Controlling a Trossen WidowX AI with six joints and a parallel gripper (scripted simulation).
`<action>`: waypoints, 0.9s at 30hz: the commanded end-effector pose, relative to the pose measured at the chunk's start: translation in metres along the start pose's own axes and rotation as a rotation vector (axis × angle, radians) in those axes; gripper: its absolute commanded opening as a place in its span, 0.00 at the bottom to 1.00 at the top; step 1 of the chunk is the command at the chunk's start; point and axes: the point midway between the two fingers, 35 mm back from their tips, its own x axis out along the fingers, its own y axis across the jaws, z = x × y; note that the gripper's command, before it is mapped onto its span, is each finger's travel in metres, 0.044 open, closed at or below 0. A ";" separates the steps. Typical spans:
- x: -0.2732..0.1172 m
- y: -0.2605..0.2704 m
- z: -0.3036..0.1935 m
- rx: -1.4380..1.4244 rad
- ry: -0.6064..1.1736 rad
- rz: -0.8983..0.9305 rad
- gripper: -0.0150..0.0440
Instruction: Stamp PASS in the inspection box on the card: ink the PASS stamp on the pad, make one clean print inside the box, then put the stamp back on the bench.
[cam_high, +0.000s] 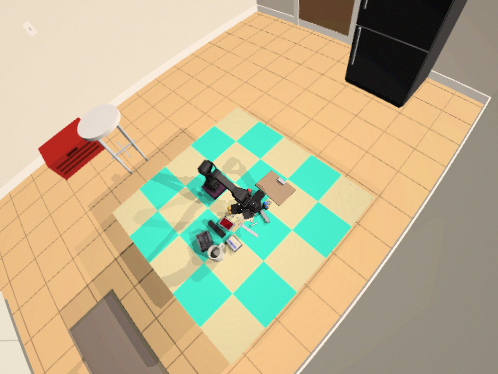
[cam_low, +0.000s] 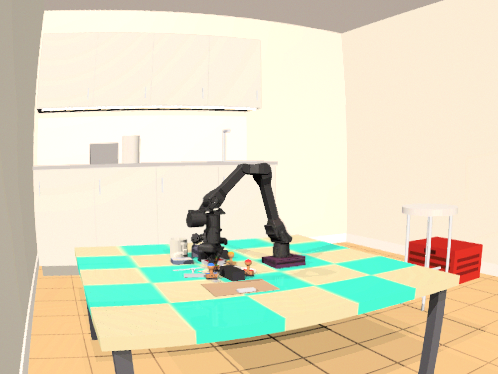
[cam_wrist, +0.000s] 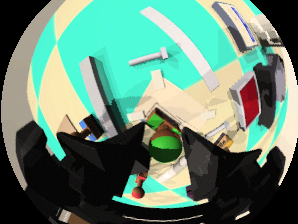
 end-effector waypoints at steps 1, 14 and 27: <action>0.002 -0.001 0.000 -0.005 -0.001 -0.003 0.25; 0.004 -0.001 0.000 -0.005 -0.001 -0.003 0.25; 0.005 -0.001 0.000 -0.005 -0.001 -0.003 0.25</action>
